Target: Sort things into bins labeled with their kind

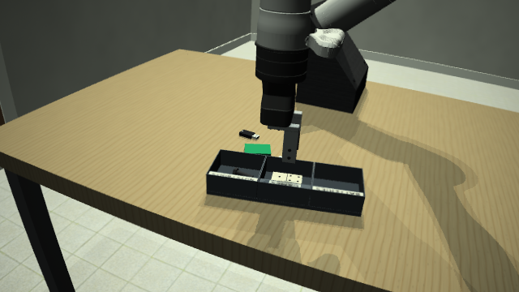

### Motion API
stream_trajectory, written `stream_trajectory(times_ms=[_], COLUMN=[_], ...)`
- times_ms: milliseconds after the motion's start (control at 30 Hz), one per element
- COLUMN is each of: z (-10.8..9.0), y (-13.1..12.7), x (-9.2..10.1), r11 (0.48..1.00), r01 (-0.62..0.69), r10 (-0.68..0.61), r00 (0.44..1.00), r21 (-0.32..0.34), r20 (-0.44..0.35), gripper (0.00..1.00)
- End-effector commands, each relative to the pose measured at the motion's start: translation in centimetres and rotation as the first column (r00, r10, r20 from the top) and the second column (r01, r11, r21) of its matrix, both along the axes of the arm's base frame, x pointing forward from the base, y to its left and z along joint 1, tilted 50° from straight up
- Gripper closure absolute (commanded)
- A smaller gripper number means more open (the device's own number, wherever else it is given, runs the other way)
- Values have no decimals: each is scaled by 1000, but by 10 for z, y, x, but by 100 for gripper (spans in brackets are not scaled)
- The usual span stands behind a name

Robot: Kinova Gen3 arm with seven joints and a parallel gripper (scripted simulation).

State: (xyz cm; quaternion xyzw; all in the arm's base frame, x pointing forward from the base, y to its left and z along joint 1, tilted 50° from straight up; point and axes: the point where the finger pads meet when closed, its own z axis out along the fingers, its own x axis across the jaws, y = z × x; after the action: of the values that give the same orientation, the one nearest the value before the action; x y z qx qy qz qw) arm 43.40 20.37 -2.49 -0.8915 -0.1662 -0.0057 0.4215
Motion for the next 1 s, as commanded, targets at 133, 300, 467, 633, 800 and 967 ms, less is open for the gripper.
stream_trajectory(times_ms=[133, 300, 467, 633, 800, 967], z=[18, 31, 39, 52, 65, 73], y=[-22, -37, -46, -61, -76, -85], x=[7, 9, 11, 13, 15, 17], r11=[1000, 1000, 1000, 1000, 1000, 1000], r01=[7, 7, 7, 7, 7, 7], r10=[-7, -7, -7, -7, -7, -7], r00=[1000, 1000, 1000, 1000, 1000, 1000], r21=[-2, -2, -2, -2, -2, -2], r20=[7, 7, 7, 7, 7, 7], gripper=[0, 0, 0, 0, 0, 0])
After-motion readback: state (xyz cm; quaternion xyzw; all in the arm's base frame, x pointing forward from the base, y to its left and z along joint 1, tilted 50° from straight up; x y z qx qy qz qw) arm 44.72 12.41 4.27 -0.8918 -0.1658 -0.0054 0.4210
